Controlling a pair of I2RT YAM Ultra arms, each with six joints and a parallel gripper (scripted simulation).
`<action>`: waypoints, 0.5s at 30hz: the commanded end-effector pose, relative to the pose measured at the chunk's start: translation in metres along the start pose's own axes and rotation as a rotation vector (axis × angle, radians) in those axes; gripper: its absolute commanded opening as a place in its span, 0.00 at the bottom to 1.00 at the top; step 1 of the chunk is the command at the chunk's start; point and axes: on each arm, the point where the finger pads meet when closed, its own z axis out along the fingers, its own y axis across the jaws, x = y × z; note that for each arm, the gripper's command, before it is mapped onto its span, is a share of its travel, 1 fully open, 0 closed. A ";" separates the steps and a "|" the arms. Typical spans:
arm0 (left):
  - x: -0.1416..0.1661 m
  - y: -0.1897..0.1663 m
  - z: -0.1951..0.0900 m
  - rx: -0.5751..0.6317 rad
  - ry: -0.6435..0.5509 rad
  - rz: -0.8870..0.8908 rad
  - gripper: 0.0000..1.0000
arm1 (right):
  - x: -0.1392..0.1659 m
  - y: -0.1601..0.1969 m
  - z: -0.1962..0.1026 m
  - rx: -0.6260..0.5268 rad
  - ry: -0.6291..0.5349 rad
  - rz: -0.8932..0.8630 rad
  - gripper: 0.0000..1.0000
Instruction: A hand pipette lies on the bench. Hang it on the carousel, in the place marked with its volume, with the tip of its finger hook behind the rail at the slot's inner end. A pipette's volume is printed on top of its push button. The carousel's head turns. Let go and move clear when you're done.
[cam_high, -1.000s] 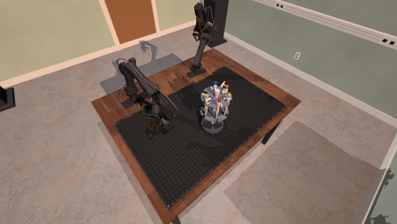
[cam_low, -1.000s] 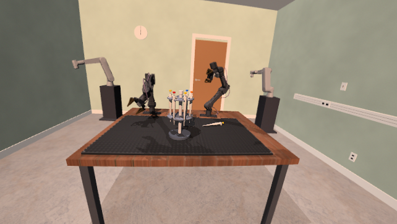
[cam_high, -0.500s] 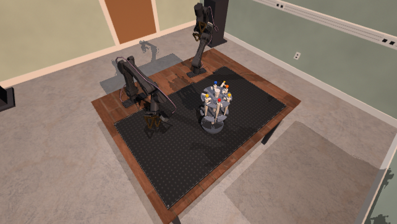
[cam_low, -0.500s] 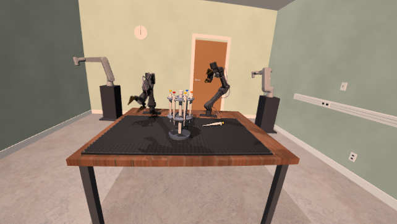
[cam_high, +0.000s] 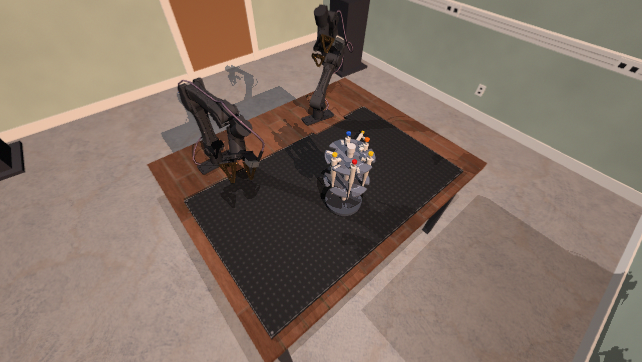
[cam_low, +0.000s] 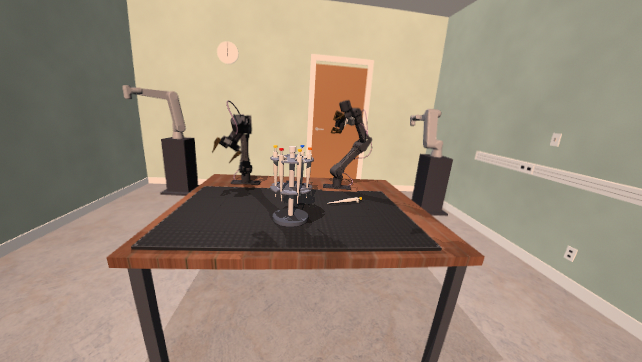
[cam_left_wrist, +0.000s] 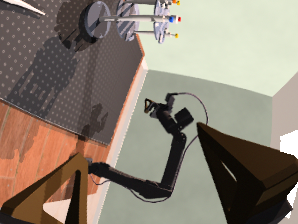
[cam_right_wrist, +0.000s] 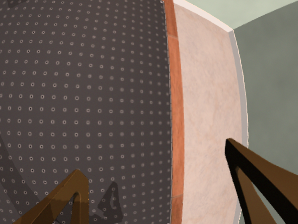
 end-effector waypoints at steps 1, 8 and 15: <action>-0.003 0.002 0.000 -0.163 0.198 -0.110 1.00 | 0.006 -0.005 -0.042 -0.073 -0.029 0.104 1.00; -0.003 0.002 0.000 -0.163 0.198 -0.109 1.00 | 0.019 0.000 -0.092 -0.154 -0.069 0.199 1.00; -0.003 0.002 0.000 -0.163 0.198 -0.109 1.00 | 0.032 0.007 -0.127 -0.222 -0.096 0.268 1.00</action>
